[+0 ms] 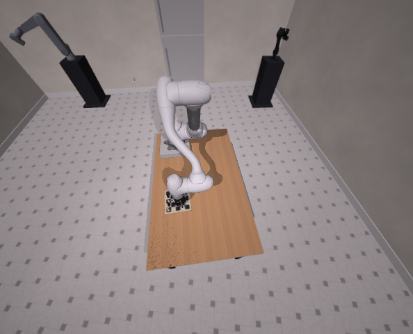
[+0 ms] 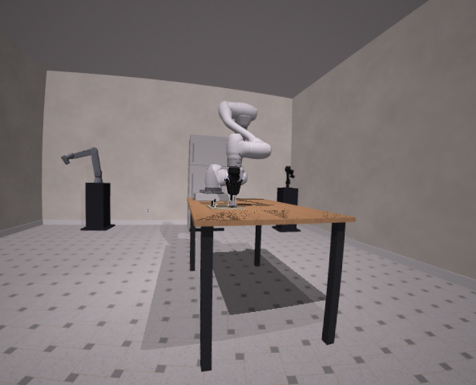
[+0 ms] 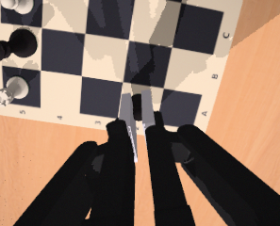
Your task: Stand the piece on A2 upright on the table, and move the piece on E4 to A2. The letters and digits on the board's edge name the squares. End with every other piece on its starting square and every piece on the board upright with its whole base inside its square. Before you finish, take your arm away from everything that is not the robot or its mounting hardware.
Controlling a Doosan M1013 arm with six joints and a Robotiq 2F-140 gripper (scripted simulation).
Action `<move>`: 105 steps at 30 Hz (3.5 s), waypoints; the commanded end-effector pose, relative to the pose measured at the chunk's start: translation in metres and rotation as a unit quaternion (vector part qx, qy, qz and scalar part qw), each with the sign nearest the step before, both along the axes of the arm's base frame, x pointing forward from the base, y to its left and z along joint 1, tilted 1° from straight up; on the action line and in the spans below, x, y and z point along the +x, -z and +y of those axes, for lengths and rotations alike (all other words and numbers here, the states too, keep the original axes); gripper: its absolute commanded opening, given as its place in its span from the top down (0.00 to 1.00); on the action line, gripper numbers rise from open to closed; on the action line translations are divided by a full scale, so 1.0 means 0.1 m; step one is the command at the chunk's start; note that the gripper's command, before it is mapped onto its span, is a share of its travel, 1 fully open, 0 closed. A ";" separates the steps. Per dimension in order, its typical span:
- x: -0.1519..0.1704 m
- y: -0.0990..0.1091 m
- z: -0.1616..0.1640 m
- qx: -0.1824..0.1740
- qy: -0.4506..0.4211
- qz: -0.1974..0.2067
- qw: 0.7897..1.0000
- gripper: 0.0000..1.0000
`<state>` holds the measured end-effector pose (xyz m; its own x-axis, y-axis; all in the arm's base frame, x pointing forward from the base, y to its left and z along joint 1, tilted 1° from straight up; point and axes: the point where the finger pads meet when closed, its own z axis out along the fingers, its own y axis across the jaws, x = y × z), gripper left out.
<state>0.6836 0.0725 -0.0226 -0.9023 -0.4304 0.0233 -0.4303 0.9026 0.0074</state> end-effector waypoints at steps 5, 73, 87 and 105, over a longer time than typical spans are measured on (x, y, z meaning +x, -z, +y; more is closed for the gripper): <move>0.01 -0.47 0.00 0.000 0.000 0.000 1.000 1.00; 0.66 -0.03 0.10 -0.004 0.187 -0.001 0.982 1.00; 0.66 0.12 0.10 -0.004 0.187 -0.001 0.982 1.00; 0.66 0.12 0.10 -0.004 0.187 -0.001 0.982 1.00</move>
